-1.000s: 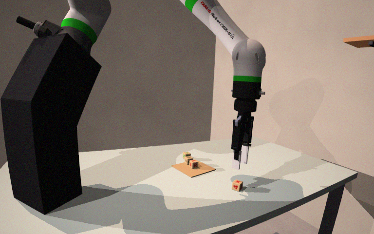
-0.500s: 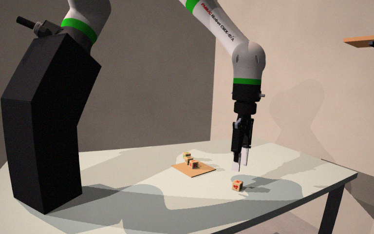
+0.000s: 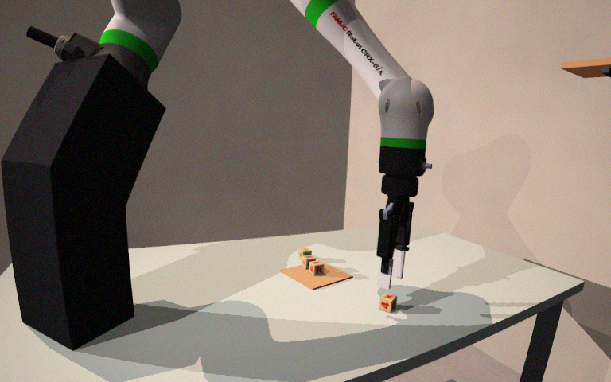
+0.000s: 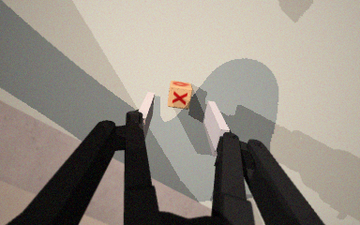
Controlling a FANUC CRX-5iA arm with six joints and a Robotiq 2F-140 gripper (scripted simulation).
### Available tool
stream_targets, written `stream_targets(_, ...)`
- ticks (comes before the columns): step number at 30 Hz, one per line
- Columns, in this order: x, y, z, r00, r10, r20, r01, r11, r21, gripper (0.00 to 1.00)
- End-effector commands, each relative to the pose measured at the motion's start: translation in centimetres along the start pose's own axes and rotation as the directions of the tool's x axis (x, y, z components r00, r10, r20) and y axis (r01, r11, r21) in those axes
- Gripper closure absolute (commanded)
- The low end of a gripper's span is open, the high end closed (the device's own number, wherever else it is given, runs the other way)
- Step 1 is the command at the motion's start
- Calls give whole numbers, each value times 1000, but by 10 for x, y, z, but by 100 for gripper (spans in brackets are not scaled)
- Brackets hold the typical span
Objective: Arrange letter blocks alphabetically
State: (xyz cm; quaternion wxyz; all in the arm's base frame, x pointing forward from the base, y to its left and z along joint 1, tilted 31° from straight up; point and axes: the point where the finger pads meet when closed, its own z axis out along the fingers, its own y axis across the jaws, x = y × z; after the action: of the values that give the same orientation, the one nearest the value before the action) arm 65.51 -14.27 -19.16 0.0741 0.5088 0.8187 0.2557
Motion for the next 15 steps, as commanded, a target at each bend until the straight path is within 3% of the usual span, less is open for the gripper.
stream_targets(1, 0, 0, 5, 1000, 0, 0, 0, 1000, 0, 60)
stream_targets(15, 0, 0, 20, 1000, 0, 0, 0, 1000, 0, 60)
